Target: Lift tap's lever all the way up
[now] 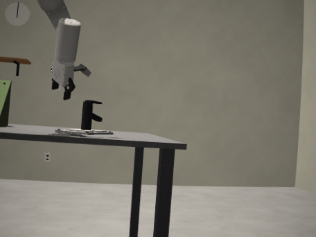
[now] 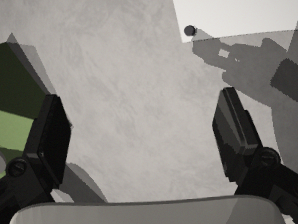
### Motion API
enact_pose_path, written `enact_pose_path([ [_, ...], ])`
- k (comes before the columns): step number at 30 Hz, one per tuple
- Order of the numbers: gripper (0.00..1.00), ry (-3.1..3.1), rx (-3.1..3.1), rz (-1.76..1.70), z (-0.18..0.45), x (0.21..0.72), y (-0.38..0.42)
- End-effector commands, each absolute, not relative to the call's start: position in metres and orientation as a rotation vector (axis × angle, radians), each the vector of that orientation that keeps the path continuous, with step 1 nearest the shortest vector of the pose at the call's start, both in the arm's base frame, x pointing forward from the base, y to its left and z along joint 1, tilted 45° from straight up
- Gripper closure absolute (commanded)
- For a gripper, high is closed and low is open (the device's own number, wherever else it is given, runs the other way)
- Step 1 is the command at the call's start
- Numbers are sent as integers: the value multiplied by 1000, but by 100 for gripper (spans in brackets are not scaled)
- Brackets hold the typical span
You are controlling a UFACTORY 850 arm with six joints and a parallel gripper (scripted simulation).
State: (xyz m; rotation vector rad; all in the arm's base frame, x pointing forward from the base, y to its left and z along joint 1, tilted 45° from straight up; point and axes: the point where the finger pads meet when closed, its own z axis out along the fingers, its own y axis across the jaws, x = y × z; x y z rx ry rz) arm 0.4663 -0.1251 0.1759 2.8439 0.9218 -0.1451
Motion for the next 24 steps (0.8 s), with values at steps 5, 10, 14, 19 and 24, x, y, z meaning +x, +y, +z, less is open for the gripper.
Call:
enact_pose_path([
  [5,0,1037,2649,-355,157,526,-88],
  [10,0,1083,2513,-426,144,561,-60],
  [14,0,1100,2426,-451,137,581,-41],
  [19,0,1115,2288,-467,126,610,-8],
  [24,0,1115,2149,-454,115,637,29],
])
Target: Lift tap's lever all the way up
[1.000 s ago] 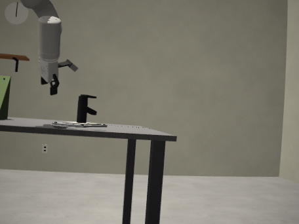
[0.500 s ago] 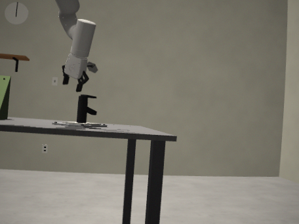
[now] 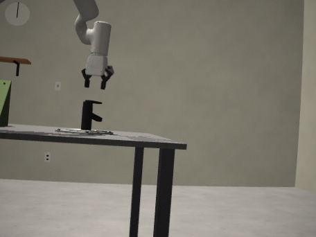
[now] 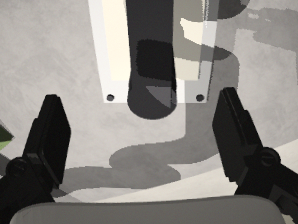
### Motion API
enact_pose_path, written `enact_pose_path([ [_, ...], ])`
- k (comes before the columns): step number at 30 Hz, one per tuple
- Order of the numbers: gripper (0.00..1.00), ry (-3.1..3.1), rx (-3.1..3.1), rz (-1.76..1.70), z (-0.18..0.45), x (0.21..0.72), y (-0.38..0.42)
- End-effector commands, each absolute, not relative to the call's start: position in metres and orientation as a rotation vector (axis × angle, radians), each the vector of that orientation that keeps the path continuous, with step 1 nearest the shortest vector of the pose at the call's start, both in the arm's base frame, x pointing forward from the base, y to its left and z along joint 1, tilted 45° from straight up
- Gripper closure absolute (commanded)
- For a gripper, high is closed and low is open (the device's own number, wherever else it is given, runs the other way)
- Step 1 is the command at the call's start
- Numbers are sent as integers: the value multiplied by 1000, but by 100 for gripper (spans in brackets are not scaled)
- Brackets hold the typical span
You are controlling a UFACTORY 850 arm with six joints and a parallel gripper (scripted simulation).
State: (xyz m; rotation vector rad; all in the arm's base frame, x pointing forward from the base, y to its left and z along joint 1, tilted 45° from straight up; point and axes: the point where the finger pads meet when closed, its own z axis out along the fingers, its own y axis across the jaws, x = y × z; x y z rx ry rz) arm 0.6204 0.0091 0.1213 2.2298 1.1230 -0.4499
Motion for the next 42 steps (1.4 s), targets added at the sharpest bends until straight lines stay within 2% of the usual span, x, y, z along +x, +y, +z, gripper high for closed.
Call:
enact_pose_path([
  [1,0,1115,2141,-452,114,639,31],
  [5,0,1115,2139,-452,114,639,32],
  [6,100,1115,2139,-452,114,639,32],
  [42,100,1115,2139,-452,114,639,32],
])
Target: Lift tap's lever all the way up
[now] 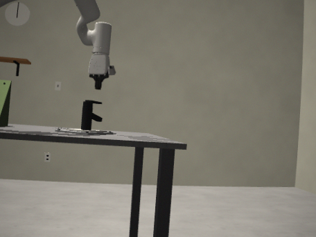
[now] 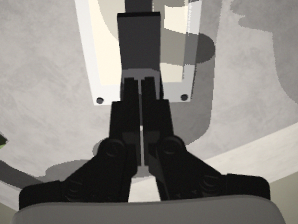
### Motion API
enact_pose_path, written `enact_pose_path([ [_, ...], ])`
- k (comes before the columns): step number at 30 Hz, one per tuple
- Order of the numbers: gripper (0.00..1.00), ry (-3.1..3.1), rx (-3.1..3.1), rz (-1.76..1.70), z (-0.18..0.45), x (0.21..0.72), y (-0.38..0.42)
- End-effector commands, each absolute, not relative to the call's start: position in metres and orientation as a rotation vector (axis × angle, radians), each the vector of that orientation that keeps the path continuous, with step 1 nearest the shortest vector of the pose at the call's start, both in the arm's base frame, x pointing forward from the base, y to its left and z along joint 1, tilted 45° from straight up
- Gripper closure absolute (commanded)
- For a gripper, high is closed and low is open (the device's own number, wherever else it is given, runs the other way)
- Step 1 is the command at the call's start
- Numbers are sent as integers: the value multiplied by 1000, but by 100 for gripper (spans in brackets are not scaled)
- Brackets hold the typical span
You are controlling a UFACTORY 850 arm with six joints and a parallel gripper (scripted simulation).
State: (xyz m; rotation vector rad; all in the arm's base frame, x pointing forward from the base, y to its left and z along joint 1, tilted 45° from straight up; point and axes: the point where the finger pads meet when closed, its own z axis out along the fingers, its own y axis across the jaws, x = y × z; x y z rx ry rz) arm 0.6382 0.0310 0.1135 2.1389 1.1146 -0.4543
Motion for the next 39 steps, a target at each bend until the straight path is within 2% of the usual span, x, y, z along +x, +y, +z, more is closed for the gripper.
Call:
enact_pose_path([
  [1,100,1115,2139,-452,114,639,32],
  [8,100,1115,2139,-452,114,639,32],
  [9,29,1115,2139,-452,114,639,32],
  [39,29,1115,2139,-452,114,639,32],
])
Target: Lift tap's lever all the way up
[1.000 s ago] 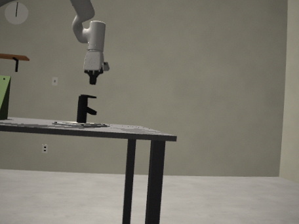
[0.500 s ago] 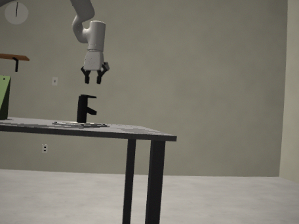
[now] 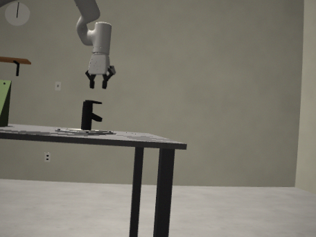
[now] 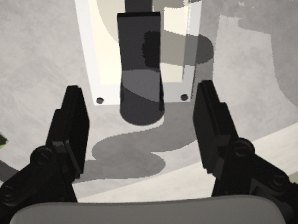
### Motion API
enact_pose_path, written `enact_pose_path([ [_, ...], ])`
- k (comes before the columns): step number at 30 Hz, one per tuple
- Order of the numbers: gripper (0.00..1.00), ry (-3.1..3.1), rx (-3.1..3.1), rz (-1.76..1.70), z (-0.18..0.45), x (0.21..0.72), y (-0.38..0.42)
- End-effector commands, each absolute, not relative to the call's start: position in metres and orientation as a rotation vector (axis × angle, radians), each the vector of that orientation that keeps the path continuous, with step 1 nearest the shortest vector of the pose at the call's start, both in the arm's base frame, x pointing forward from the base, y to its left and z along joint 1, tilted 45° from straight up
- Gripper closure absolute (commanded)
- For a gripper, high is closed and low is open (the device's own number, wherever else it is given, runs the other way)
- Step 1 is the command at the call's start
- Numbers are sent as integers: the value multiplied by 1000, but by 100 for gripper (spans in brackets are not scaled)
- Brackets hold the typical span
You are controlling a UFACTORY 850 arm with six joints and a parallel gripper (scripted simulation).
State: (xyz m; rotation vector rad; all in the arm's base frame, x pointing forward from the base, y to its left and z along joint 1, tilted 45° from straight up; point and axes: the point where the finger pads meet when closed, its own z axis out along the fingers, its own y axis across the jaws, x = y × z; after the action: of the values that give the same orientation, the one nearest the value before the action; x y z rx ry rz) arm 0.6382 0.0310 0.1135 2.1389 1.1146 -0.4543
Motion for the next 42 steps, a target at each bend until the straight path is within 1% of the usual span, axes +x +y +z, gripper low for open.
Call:
enact_pose_path([
  [1,29,1115,2139,-452,114,639,32],
  [19,29,1115,2139,-452,111,639,28],
  [42,29,1115,2139,-452,88,639,6],
])
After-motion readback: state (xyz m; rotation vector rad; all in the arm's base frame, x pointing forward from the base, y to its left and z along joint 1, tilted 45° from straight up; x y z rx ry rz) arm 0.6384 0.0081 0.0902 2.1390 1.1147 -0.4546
